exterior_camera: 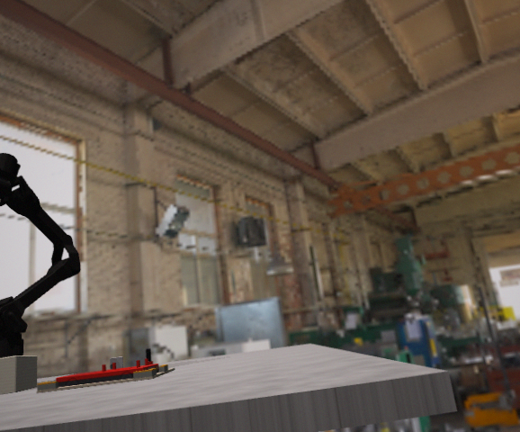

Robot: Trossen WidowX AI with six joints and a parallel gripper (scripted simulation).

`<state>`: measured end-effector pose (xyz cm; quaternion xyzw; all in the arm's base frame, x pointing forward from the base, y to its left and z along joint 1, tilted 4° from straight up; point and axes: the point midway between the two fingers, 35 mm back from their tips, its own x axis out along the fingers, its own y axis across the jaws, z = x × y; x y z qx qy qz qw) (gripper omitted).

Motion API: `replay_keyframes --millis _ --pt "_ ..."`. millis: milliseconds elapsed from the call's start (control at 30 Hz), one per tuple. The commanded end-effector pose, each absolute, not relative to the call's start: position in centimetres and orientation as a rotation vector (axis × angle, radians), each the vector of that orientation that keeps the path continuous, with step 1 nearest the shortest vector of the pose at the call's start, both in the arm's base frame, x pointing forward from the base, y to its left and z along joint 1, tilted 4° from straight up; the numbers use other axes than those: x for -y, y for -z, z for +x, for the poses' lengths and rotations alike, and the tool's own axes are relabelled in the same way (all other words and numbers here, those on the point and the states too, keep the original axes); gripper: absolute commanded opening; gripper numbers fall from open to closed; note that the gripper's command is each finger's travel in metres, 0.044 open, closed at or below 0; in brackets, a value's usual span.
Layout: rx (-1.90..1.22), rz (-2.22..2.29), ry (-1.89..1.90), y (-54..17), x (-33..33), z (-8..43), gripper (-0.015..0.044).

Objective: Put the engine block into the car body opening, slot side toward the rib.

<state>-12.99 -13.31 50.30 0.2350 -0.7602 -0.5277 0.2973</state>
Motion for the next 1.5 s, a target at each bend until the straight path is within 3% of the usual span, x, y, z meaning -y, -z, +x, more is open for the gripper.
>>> replay_keyframes --millis 0,367,767,1467 --pt "1.934 0.778 1.424 -48.5 16.3 -12.5 0.044" --pt "1.637 1.165 1.421 -43.8 23.5 -8.0 0.044" --pt "1.224 1.489 1.39 -38.3 28.4 0.3 0.044" --pt "0.383 1.791 1.3 -27.8 26.3 17.7 0.044"
